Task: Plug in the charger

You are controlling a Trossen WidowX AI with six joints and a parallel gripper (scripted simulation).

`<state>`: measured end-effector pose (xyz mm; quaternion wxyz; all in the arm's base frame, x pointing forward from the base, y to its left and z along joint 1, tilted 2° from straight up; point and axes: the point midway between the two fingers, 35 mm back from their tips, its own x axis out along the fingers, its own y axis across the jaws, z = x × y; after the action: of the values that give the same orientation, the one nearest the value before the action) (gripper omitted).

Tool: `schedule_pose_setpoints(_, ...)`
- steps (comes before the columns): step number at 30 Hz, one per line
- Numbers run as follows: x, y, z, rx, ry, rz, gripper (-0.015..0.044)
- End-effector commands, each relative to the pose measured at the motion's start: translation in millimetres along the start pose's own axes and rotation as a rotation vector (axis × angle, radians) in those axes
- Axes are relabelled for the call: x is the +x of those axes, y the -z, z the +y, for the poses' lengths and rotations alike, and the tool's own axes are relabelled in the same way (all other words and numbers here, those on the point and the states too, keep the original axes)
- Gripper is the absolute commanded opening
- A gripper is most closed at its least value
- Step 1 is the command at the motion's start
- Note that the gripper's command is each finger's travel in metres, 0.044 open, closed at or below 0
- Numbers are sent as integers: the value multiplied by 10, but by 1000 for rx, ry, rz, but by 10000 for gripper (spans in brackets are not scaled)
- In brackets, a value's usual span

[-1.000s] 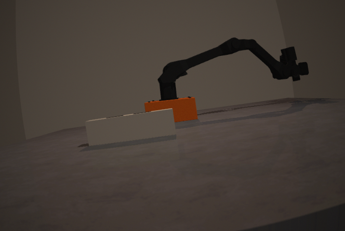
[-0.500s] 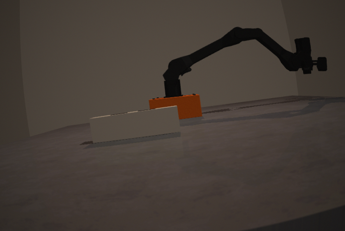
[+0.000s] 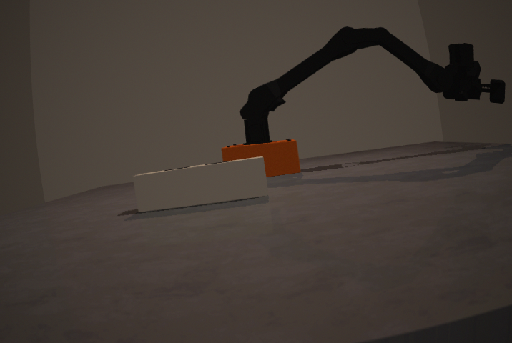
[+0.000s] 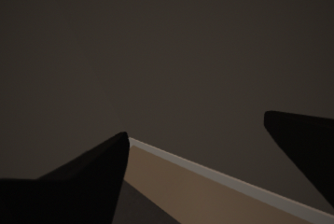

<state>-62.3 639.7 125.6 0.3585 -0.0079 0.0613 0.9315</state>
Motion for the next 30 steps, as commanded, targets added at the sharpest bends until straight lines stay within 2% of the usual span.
schedule_pose_setpoints(1, -211, 41, -193, 35, 72, 26, 440)
schedule_pose_setpoints(15, -1086, 70, -806, 133, 318, 89, 440)
schedule_pose_setpoints(30, -1980, 152, -1171, 239, 535, 152, 440)
